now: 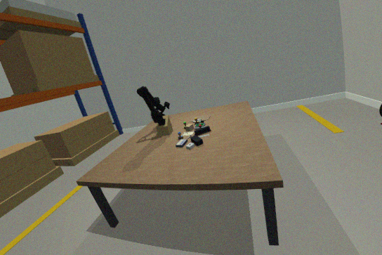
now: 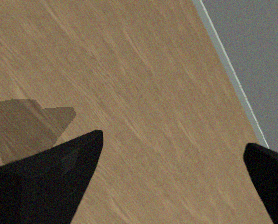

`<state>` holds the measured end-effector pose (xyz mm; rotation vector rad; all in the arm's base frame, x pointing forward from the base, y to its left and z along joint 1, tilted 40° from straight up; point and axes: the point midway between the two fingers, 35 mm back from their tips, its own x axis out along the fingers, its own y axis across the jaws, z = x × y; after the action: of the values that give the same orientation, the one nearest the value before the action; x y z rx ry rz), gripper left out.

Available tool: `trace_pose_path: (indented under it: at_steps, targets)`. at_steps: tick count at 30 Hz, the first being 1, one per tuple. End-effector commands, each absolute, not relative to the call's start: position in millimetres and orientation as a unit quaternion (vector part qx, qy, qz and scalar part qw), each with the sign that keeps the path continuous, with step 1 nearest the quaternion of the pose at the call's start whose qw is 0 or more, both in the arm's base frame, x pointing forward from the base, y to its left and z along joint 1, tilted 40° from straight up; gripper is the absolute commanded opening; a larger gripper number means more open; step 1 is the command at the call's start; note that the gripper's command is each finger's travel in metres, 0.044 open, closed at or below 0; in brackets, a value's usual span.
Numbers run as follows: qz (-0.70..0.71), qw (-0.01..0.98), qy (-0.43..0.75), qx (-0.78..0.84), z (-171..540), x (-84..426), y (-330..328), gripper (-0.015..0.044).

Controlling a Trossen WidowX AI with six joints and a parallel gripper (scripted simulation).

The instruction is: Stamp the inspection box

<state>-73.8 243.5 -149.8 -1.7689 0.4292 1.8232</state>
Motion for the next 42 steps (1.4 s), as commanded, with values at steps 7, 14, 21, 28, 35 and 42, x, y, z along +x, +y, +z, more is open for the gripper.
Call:
trace_pose_path:
  at_steps: [7,14,21,28,35,42]
  targets:
    - [0.61,0.373,0.259,-0.65,-142.4,-20.2,249.1,0.0222]
    - [0.444,0.516,0.433,-0.591,-126.3,57.7,230.6,0.0222]
    - [0.162,0.643,0.596,-0.454,-93.6,141.1,170.7,0.0222]
    - [-0.144,0.68,0.658,-0.288,-49.4,189.8,86.3,0.0222]
    - [-0.25,0.673,0.657,-0.23,-33.6,201.2,56.7,0.0222]
    - [-0.25,0.673,0.657,-0.23,-35.9,201.6,55.1,0.0222]
